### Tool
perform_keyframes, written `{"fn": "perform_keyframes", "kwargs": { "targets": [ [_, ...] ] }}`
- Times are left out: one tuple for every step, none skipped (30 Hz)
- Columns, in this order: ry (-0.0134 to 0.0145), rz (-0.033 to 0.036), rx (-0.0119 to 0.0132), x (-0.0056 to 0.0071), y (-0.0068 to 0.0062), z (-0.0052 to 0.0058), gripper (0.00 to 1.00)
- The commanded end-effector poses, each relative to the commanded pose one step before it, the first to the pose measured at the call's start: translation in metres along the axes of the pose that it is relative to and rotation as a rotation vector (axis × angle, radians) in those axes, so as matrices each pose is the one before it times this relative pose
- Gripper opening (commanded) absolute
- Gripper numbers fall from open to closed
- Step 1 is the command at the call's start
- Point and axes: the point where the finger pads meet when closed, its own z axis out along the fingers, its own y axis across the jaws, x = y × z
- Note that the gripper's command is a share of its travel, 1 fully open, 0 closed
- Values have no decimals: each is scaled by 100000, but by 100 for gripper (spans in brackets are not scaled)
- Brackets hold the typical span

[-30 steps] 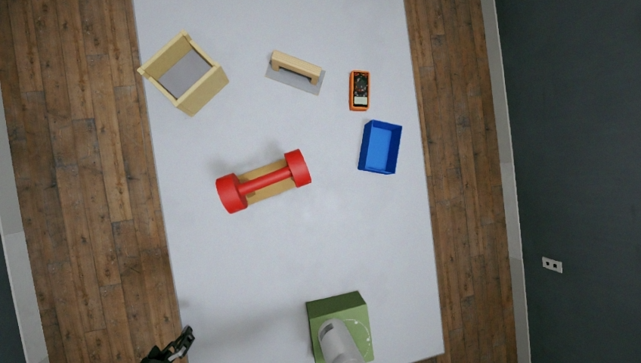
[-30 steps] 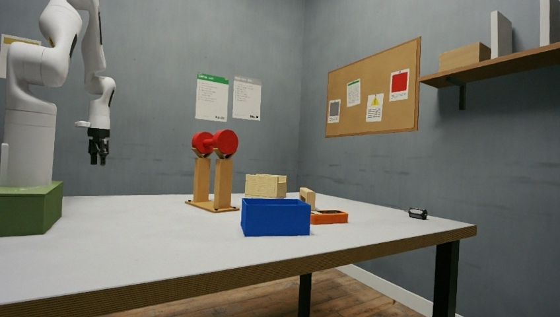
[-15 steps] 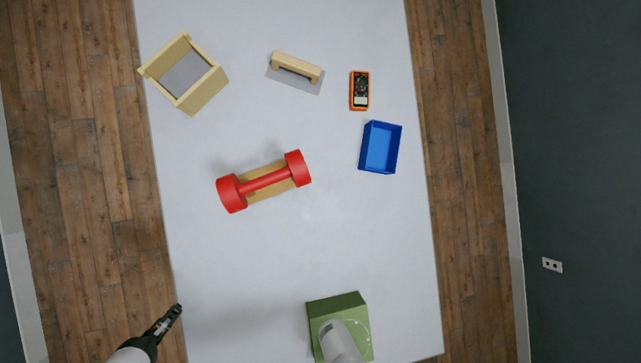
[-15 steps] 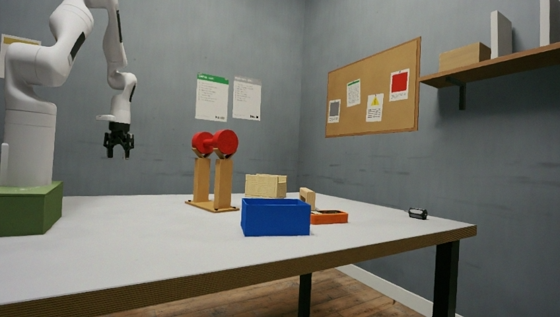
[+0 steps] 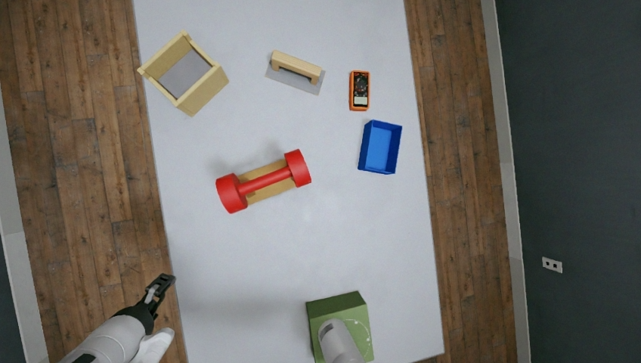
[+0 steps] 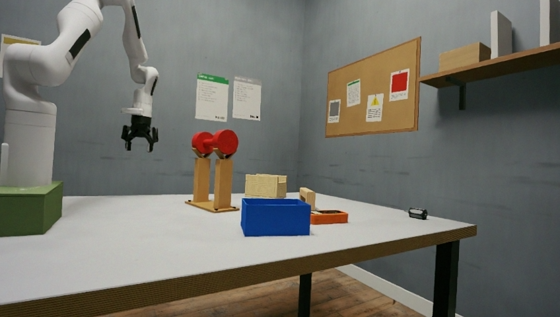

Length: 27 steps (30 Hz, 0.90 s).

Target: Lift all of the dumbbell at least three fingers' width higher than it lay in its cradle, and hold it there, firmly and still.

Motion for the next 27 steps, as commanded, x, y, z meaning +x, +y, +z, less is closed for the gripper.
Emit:
{"fn": "perform_keyframes", "kwargs": {
  "targets": [
    [-875, -1854, -1222, -854, -2917, -1246, 100],
    [-36, -2560, 36, -87, -813, -384, 100],
    [-37, -2538, 53, -49, -819, -385, 100],
    [-37, -2512, 71, -11, -822, -385, 100],
    [0, 0, 0, 0, 0, 0, 100],
    [-34, -2482, 87, 27, -823, -385, 100],
    [-30, -2450, 103, 64, -820, -384, 100],
    [0, 0, 0, 0, 0, 0, 100],
    [-25, -2414, 118, 101, -815, -382, 100],
    [-19, -2376, 132, 137, -806, -380, 100],
    [-11, -2334, 144, 171, -795, -377, 100],
    [0, 0, 0, 0, 0, 0, 100],
    [-3, -2290, 155, 204, -781, -373, 100],
    [6, -2243, 165, 235, -765, -368, 100],
    [16, -2194, 173, 264, -746, -363, 100],
    [0, 0, 0, 0, 0, 0, 100],
    [0, 0, 0, 0, 0, 0, 100],
    [26, -2142, 180, 290, -725, -357, 100],
    [36, -2088, 185, 315, -703, -350, 100],
    [46, -2032, 189, 336, -679, -343, 100],
    [56, -1974, 191, 355, -653, -335, 100],
    [65, -1915, 192, 372, -627, -327, 100],
    [0, 0, 0, 0, 0, 0, 100],
    [74, -1854, 192, 385, -599, -318, 100],
    [82, -1791, 190, 396, -571, -309, 100],
    [90, -1727, 187, 404, -542, -299, 100],
    [96, -1662, 183, 410, -513, -289, 100]
  ]
}}
